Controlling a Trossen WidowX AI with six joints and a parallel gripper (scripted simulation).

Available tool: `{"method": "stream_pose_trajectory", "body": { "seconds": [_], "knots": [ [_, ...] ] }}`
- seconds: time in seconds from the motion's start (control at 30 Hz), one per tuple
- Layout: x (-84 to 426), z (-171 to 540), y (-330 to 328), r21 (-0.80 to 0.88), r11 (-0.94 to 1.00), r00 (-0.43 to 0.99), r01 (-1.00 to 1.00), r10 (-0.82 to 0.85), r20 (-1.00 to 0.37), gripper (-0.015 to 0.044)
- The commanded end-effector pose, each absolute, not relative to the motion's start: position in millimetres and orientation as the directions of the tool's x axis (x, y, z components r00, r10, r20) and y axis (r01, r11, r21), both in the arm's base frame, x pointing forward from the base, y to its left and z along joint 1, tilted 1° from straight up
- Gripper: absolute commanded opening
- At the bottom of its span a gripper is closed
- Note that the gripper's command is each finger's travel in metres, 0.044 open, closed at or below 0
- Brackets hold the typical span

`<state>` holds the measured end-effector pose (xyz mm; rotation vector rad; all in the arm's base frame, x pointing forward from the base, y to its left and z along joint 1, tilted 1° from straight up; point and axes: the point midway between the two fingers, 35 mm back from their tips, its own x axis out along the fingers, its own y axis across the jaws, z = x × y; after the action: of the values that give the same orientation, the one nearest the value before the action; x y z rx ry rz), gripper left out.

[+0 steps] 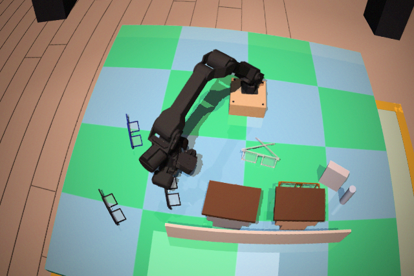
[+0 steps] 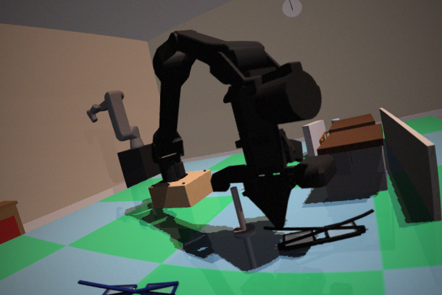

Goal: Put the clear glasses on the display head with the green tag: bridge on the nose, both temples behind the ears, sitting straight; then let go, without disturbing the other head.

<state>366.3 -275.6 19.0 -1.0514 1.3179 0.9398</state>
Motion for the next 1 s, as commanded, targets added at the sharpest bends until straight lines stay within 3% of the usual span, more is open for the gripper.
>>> {"method": "stream_pose_trajectory", "body": {
  "seconds": [0.0, 0.97],
  "knots": [
    [367.7, 17.2, -275.2, -0.057, 0.282, 0.047, -0.958, -0.041, -0.998, 0.0],
    [377.7, 17.8, -277.7, -0.058, 0.282, 0.048, -0.958, -0.041, -0.998, 0.0]
  ]
}}
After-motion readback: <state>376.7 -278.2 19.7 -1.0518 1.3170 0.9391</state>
